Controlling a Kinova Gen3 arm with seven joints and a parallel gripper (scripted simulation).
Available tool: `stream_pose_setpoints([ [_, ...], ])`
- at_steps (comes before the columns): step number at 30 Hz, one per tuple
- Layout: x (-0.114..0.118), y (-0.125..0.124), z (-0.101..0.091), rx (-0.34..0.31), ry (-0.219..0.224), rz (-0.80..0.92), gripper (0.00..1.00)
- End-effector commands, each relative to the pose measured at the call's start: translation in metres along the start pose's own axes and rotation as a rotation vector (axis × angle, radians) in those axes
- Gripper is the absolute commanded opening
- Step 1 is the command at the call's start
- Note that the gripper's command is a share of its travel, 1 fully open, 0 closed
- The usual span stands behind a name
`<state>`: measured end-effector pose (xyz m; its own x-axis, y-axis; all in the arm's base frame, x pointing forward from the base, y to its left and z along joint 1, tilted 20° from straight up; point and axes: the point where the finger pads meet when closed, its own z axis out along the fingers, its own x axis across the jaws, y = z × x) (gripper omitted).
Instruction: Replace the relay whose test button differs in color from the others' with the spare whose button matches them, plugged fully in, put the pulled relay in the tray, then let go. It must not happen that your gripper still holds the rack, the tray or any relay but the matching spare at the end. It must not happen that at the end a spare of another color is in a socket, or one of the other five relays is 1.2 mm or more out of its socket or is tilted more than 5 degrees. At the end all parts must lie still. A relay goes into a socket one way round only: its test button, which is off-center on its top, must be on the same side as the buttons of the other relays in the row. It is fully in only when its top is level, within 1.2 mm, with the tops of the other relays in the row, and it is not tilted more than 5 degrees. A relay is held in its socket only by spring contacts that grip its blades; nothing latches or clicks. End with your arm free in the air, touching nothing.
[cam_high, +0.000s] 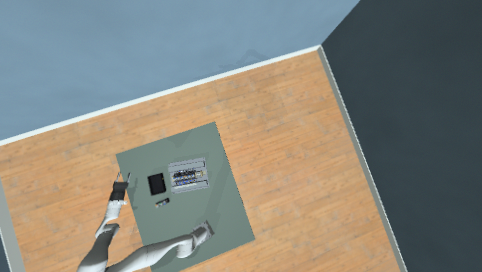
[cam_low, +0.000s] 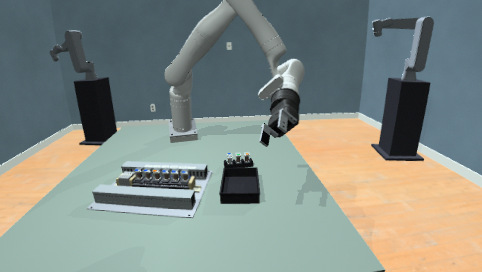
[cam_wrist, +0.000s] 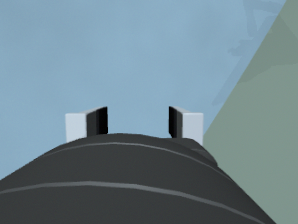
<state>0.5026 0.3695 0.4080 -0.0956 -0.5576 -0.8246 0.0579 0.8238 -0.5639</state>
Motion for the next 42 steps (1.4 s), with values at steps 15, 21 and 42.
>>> stream_pose_setpoints([
  [15, -0.001, -0.001, 0.0, 0.0, -0.001, 0.002, 1.0],
  [21, -0.001, -0.001, 0.0, 0.0, -0.001, 0.002, 1.0],
  [42, -0.004, -0.029, -0.015, 0.0, -0.001, 0.002, 1.0],
])
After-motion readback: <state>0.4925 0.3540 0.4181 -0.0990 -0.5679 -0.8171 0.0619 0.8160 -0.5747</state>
